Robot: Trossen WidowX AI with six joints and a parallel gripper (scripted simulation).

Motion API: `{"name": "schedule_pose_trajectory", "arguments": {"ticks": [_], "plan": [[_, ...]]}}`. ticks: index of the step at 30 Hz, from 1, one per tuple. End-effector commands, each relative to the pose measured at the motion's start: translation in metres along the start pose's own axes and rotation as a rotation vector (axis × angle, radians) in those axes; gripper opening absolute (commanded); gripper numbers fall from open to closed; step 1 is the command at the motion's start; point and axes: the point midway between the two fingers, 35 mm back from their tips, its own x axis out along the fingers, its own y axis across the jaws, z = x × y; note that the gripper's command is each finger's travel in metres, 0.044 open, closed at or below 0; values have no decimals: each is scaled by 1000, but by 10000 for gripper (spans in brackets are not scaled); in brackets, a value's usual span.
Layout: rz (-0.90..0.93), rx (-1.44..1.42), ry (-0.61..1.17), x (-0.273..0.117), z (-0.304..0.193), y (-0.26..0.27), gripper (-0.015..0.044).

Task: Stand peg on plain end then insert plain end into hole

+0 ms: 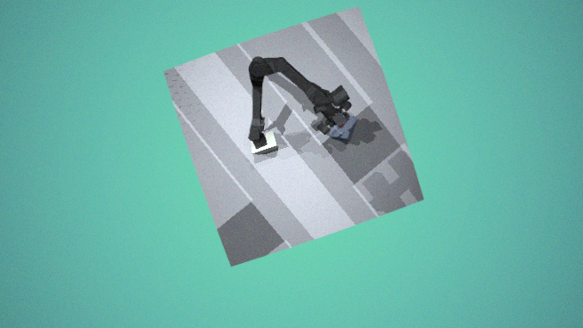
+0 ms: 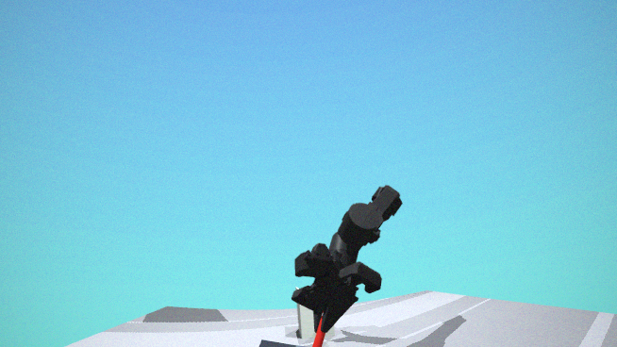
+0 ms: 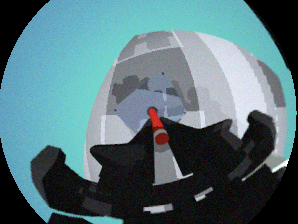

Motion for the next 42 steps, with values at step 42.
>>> {"name": "schedule_pose_trajectory", "arguments": {"ticks": [42], "plan": [[-2, 2, 0, 24, 1, 0, 0]]}}
